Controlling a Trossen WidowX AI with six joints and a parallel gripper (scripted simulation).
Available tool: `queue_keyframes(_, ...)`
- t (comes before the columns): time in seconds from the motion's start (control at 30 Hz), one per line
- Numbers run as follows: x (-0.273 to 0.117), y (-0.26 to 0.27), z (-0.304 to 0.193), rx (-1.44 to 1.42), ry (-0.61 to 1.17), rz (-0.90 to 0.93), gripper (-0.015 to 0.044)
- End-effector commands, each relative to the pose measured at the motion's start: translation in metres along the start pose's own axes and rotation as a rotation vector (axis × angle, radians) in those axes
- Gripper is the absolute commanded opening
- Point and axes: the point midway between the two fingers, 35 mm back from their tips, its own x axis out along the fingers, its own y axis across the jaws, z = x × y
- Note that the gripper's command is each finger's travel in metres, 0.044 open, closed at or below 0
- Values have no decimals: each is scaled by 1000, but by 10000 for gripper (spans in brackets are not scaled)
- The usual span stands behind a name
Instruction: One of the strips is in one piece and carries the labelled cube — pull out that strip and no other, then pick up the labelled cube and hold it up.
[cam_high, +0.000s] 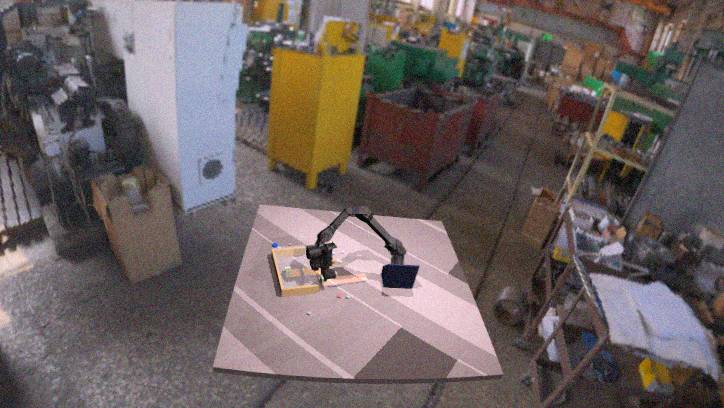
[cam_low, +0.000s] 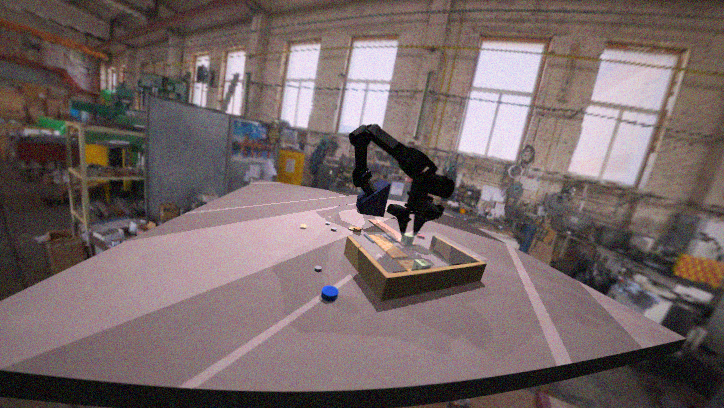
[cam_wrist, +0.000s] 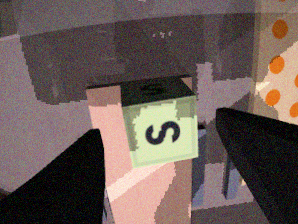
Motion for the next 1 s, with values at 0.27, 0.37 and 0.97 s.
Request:
queue_keyframes(0.27, 20, -1, -1, -4, 1, -7, 250)
queue_keyframes(0.37, 22, -1, -1, -4, 1, -8, 250)
queue_keyframes(0.97, 7, 3, -15, -2, 2, -1, 0)
